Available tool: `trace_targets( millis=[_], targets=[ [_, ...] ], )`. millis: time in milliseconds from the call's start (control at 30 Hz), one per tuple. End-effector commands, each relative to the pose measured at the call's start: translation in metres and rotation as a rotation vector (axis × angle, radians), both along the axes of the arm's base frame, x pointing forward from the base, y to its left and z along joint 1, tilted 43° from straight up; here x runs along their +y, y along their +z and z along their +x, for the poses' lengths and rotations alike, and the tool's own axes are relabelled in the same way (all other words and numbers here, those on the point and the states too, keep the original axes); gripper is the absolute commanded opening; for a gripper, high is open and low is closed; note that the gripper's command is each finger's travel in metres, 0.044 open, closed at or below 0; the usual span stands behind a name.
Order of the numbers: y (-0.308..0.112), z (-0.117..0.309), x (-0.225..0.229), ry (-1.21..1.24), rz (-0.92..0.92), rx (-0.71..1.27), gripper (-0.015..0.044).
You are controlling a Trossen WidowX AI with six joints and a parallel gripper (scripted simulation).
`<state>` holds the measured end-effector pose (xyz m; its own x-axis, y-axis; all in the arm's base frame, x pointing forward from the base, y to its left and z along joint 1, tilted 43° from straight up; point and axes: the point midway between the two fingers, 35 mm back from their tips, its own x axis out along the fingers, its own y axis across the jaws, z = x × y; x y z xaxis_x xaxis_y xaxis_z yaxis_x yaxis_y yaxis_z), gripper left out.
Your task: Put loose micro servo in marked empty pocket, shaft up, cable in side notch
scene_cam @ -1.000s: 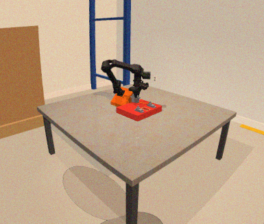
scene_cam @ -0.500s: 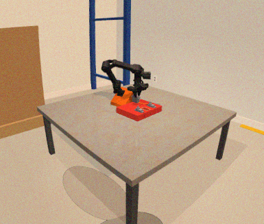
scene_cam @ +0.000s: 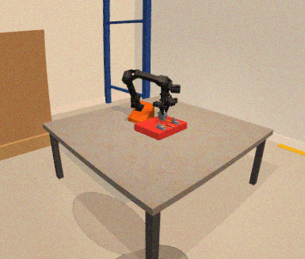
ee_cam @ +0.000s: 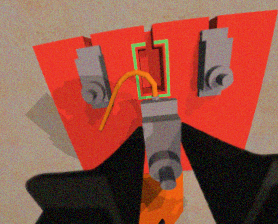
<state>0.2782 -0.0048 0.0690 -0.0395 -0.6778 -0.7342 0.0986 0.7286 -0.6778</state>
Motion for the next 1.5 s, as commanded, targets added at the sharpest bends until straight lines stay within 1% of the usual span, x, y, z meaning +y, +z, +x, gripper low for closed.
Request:
trace_targets(
  millis=[0,333,867,1467],
  targets=[
    [0.002,0.018,-0.002,0.002,-0.001,-0.006,0.0],
    [0.004,0.053,-0.006,0.002,-0.002,-0.008,0.0],
    [-0.01,0.054,-0.019,0.002,-0.003,-0.008,0.0],
    [-0.015,0.054,-0.024,0.002,-0.003,-0.008,0.0]
  ],
)
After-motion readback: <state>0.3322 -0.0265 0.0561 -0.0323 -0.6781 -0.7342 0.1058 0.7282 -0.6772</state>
